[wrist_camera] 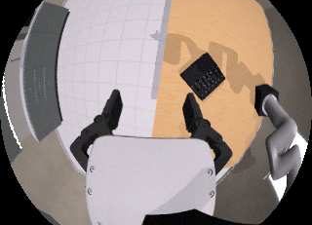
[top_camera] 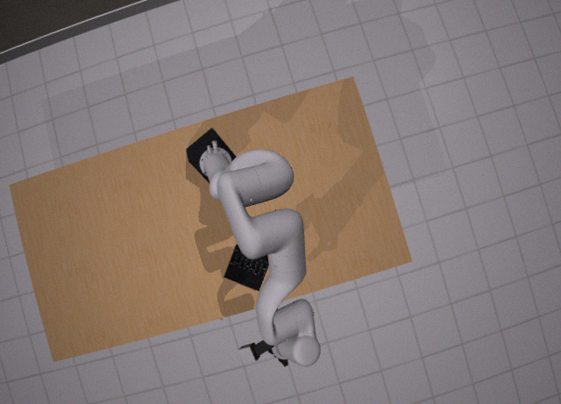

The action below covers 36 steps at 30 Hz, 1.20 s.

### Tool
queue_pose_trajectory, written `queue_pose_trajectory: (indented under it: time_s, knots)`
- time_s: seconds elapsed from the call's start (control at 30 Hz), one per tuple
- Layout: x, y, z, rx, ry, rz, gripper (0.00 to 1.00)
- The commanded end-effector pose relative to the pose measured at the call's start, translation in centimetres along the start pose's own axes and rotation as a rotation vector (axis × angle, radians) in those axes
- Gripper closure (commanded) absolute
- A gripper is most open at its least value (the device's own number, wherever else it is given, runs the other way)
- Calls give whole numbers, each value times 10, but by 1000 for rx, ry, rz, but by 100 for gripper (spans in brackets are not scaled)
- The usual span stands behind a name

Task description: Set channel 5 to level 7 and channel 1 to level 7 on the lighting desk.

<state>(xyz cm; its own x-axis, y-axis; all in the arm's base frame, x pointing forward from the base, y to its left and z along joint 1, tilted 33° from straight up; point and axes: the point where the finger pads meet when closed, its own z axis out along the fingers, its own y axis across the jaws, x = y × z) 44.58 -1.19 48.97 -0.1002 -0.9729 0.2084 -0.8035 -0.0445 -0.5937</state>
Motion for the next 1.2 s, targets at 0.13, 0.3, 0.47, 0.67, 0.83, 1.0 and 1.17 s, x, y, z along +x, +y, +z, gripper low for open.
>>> queue_pose_trajectory:
  time_s: [0.13, 0.3, 0.47, 0.67, 0.83, 1.0, 1.17]
  knots:
    - [1, -1, -2, 4, 1, 2, 0]
    - [1, -1, -2, 4, 1, 2, 0]
    - [1, -1, -2, 4, 1, 2, 0]
    - [3, 17, 15, -15, -44, -2, 0]
    - [5, 70, 57, -56, -173, 0, 0]
    - [0, 118, 89, -81, -285, 14, 0]
    - [-11, 162, 116, -99, -384, 34, 0]
